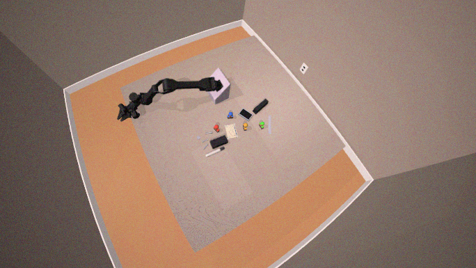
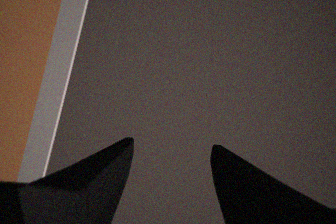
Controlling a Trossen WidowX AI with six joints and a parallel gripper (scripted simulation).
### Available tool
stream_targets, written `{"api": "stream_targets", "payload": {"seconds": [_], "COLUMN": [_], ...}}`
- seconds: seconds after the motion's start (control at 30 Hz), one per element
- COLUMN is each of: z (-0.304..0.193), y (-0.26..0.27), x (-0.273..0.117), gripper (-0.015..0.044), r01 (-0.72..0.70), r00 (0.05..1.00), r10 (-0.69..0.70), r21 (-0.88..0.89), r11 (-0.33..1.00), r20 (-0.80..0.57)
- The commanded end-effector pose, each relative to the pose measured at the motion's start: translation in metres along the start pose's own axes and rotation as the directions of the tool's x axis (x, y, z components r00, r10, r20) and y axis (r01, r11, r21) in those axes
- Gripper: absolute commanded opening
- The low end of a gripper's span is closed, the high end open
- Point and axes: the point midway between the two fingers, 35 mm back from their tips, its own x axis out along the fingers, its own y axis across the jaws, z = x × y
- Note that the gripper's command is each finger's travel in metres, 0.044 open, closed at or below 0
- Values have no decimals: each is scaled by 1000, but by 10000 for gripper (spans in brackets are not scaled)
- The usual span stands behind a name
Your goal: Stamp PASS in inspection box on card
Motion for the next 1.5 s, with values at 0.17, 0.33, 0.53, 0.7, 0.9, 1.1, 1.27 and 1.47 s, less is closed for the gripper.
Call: {"api": "stream_targets", "payload": {"seconds": [0.17,0.33,0.53,0.7,0.9,1.1,1.27,1.47], "z": [103,154,229,296,382,475,549,619], "y": [-32,-39,-36,-30,-23,-22,-26,-53], "x": [56,74,91,97,90,68,37,0], "gripper": [214,214,214,214,214,214,214,214], "r01": [-9,-64,-191,-314,-454,-567,-632,-670], "r00": [992,985,969,944,891,810,719,646], "r10": [-36,-31,14,67,132,197,252,249], "r21": [357,521,712,812,855,823,760,693], "r11": [934,851,675,492,251,22,-151,-267], "r20": [119,171,247,324,435,553,648,721]}}
